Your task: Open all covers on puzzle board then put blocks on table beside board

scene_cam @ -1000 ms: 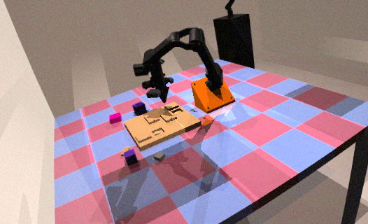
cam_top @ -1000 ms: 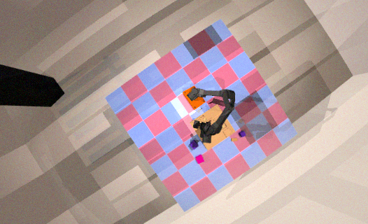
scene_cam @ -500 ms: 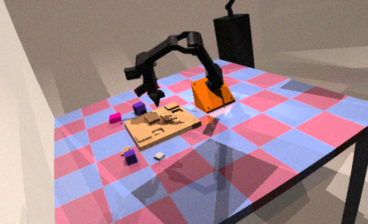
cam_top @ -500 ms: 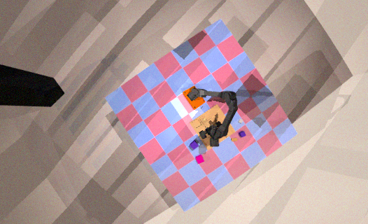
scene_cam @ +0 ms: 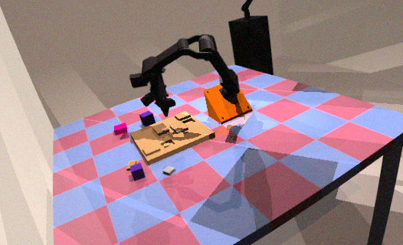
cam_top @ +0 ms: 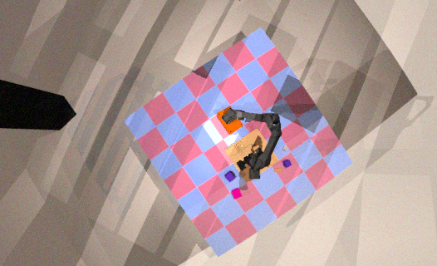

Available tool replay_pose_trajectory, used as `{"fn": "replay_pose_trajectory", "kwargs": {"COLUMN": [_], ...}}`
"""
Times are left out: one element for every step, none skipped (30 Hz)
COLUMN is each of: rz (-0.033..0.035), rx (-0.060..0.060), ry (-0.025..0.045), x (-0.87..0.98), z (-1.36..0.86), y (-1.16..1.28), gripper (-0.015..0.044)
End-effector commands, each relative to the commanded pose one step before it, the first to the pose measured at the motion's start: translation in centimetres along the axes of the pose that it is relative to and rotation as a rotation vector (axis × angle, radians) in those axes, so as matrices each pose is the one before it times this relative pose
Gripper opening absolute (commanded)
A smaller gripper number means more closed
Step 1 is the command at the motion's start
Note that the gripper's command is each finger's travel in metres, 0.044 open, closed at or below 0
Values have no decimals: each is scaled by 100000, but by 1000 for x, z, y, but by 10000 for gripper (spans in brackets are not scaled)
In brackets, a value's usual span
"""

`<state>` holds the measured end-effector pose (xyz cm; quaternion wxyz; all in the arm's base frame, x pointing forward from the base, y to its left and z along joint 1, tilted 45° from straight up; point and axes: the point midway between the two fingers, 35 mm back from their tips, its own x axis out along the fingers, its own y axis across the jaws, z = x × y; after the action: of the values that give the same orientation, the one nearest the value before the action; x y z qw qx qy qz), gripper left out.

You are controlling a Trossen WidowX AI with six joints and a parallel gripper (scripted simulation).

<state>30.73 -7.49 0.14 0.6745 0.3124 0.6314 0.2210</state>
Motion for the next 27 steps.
{"fn": "replay_pose_trajectory", "kwargs": {"rz": [551, 0, 0, 0, 0, 0, 0, 0, 0, -1, -2, -3, -4, -5, -6, -6, -5, -5, -4, -4, -4, -3, -3, -2, -2, -2, -1], "rx": [-638, 0, 0, 0, 0, 0, 0, 0, 0, 0, 0, 1, 1, 1, 1, 1, 1, 1, 1, 1, 1, 1, 0, 0, 0, 0, 0], "ry": [-169, 0, 0, 0, 0, 0, 0, 0, 0, -1, -1, -2, -2, -2, -3, -3, -3, -3, -3, -3, -3, -3, -2, -2, -2, -2, -2], "x": [11, 0, 0, 0, 0, 0, 0, 0, 0, 17, 33, 49, 66, 82, 95, 100, 100, 100, 100, 100, 100, 100, 100, 100, 100, 100, 100], "z": [50, 0, 0, 0, 0, 0, 0, 0, 0, 2, 3, 5, 6, 8, 9, 9, 9, 8, 8, 8, 7, 7, 7, 6, 6, 6, 5], "y": [86, 0, 0, 0, 0, 0, 0, 0, 0, 0, -1, -1, -2, -2, -2, -2, -2, -1, -1, -1, -1, -1, 0, 0, 0, 0, 0], "gripper": [0, 0, 0, 0, 0, 0, 0, 0, 0, 0, 0, 0, 0, 0, 0, 0, 0, 0, 0, 0, 0, 0, 0, 0, 0, 0, 0]}}
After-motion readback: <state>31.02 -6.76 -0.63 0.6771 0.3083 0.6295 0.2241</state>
